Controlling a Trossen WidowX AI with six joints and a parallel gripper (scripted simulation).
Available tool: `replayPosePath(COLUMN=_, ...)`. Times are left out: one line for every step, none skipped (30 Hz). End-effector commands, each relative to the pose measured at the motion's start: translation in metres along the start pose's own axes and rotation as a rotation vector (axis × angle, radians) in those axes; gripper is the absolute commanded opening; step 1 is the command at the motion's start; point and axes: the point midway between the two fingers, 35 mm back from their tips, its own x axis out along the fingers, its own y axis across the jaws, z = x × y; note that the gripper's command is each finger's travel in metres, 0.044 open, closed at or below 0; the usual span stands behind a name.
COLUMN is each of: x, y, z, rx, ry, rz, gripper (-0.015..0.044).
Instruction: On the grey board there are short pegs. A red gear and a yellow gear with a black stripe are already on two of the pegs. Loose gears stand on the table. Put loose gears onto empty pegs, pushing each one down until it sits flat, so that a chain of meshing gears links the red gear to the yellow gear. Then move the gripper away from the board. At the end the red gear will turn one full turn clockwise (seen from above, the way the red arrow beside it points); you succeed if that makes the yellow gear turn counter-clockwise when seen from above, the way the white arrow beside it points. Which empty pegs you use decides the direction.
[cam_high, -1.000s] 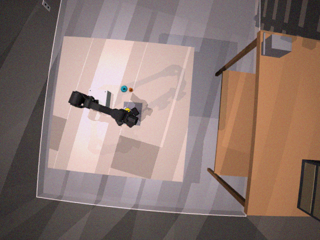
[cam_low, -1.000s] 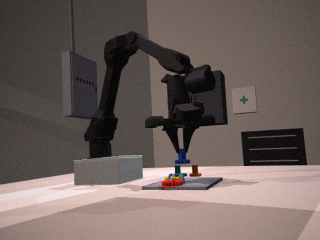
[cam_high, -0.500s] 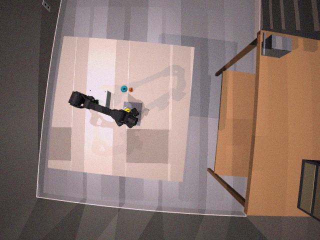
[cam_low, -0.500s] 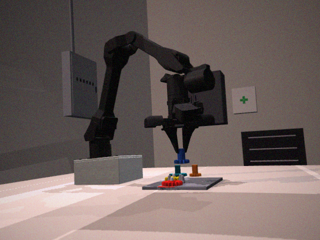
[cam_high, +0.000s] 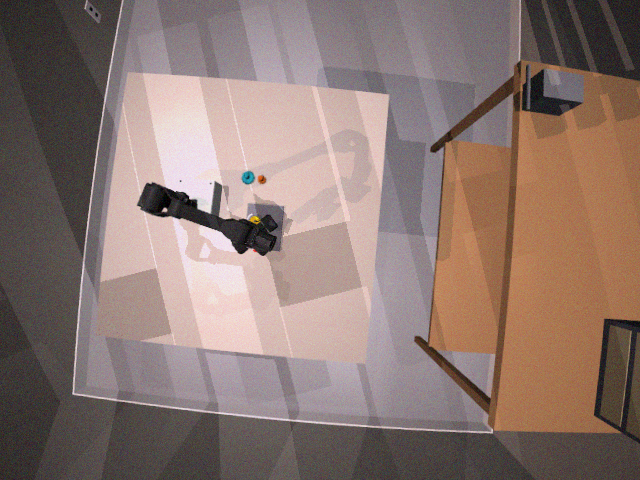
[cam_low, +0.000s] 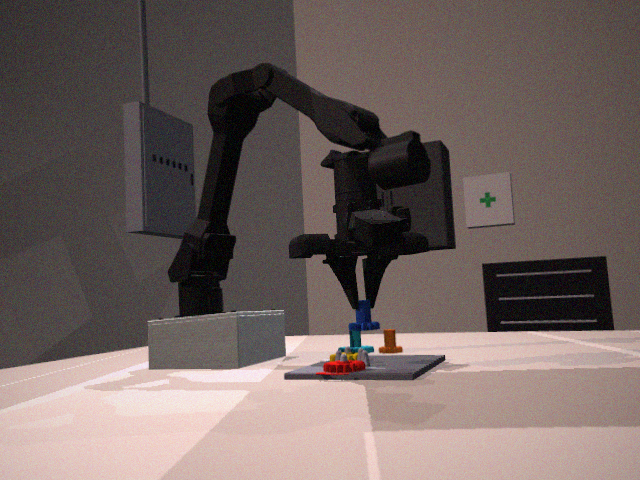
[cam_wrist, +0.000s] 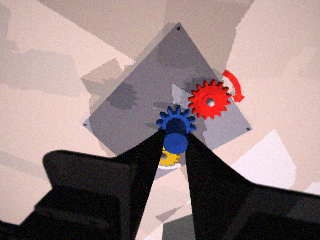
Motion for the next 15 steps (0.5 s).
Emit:
replayPosePath(x=0.007, y=-0.001, z=0.0, rx=-0.085, ry=0.001, rz=-0.006, gripper=0.0)
replayPosePath(x=0.008, y=-0.001, z=0.0, rx=-0.101, ry=0.001, rz=-0.006, gripper=0.0)
replayPosePath(x=0.01, y=-0.001, z=0.0, rx=-0.115, ry=0.001, rz=-0.006, gripper=0.0)
replayPosePath(x=0.011, y=-0.001, z=0.0, rx=-0.125, ry=0.001, rz=-0.006, gripper=0.0)
replayPosePath(x=0.013, y=-0.001, z=0.0, rx=-0.132, ry=0.001, rz=-0.006, gripper=0.0)
replayPosePath(x=0.015, y=-0.001, z=0.0, rx=-0.135, ry=0.001, rz=-0.006, gripper=0.0)
replayPosePath(x=0.016, y=-0.001, z=0.0, rx=-0.134, ry=0.001, rz=-0.006, gripper=0.0)
replayPosePath(x=0.017, y=-0.001, z=0.0, rx=-0.131, ry=0.001, rz=-0.006, gripper=0.0)
replayPosePath(x=0.019, y=-0.001, z=0.0, rx=-0.125, ry=0.001, rz=-0.006, gripper=0.0)
replayPosePath(x=0.02, y=-0.001, z=0.0, rx=-0.117, ry=0.001, rz=-0.006, gripper=0.0)
replayPosePath(x=0.021, y=-0.001, z=0.0, rx=-0.107, ry=0.001, rz=-0.006, gripper=0.0)
replayPosePath(x=0.022, y=-0.001, z=0.0, rx=-0.096, ry=0.001, rz=-0.006, gripper=0.0)
replayPosePath(x=0.023, y=-0.001, z=0.0, rx=-0.081, ry=0.001, rz=-0.006, gripper=0.0)
replayPosePath(x=0.024, y=-0.001, z=0.0, rx=-0.064, ry=0.001, rz=-0.006, gripper=0.0)
replayPosePath(x=0.026, y=-0.001, z=0.0, rx=-0.043, ry=0.001, rz=-0.006, gripper=0.0)
